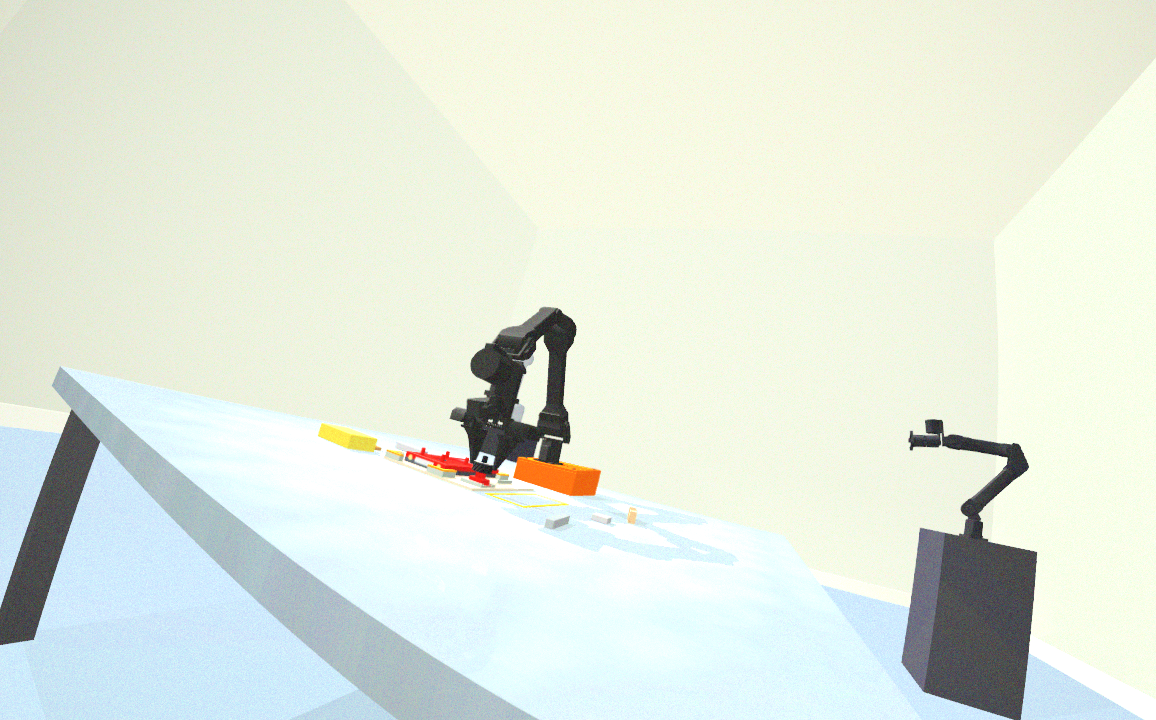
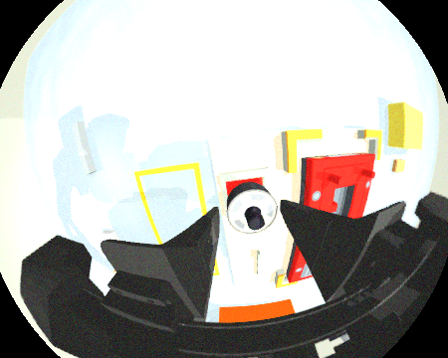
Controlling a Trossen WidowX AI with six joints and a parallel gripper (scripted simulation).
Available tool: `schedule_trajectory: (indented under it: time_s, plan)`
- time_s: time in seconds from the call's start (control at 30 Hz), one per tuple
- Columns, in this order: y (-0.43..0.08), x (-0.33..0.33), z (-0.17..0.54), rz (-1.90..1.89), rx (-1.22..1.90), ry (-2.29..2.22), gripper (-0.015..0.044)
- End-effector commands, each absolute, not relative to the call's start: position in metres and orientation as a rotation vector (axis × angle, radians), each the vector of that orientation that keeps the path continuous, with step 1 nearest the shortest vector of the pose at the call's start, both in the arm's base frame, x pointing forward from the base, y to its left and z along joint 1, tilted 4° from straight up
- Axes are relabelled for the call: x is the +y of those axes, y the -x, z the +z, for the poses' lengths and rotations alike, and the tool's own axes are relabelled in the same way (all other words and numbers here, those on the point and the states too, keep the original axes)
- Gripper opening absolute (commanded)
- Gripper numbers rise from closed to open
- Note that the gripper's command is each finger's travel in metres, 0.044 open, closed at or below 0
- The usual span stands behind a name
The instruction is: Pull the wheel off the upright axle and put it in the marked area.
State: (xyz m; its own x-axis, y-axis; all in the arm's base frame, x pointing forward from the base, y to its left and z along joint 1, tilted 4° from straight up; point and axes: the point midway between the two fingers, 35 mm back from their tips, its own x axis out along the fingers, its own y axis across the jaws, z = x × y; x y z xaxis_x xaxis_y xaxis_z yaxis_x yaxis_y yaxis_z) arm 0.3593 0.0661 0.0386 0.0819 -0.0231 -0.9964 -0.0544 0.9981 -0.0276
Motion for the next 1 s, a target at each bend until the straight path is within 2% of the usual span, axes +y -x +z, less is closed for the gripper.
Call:
schedule_trajectory:
  time_s: [0.0,0.23,0.4,0.43,0.97]
  plan:
    - [-0.3590,0.0661,0.0381,0.023,1.493,0.063,0.0188]
    - [-0.3590,0.0661,0.0381,0.023,1.493,0.063,0.0142]
    - [-0.3590,0.0661,0.0389,0.023,1.493,0.063,0.0010]
    - [-0.3590,0.0662,0.0392,0.023,1.492,0.063,0.0000]
    - [-0.3588,0.0664,0.0445,0.022,1.491,0.064,0.0000]
